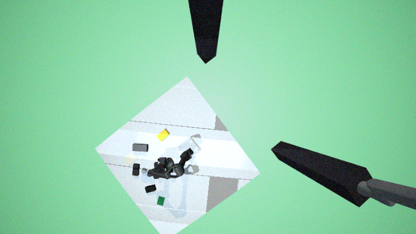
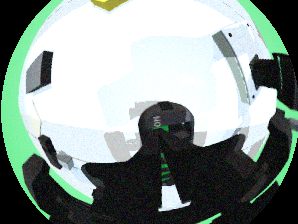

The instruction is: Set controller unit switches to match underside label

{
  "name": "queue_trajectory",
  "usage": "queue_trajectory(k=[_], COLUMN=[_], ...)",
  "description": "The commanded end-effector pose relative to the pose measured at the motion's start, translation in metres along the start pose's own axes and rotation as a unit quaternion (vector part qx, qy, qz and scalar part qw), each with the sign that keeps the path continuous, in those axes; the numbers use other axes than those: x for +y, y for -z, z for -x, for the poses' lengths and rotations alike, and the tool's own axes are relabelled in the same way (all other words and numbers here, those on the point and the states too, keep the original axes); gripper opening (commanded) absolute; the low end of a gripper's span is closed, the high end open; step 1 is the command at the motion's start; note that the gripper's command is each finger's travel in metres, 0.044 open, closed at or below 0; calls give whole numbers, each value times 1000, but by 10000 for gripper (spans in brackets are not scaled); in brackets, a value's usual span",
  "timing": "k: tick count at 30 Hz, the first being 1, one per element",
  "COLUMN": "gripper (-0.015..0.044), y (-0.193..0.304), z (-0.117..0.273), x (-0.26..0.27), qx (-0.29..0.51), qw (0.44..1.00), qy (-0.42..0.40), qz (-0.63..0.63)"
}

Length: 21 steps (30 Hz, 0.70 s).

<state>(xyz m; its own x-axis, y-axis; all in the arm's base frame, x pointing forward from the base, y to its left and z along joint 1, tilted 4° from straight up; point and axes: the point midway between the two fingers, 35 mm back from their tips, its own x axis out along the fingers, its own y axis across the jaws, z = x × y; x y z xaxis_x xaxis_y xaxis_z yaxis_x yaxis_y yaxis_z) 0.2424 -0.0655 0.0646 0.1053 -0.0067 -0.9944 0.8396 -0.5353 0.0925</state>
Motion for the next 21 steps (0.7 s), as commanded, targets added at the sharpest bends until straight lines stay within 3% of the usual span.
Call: queue_trajectory(k=[1,14,21], gripper=[0,0,0], y=[-1,-1,-1], z=[-2,-2,43], x=[-2,-2,-1], qx=[-2,-2,-2], qw=[1000,1000,1000], qy=[2,2,2], qz=[-2,-2,-2])
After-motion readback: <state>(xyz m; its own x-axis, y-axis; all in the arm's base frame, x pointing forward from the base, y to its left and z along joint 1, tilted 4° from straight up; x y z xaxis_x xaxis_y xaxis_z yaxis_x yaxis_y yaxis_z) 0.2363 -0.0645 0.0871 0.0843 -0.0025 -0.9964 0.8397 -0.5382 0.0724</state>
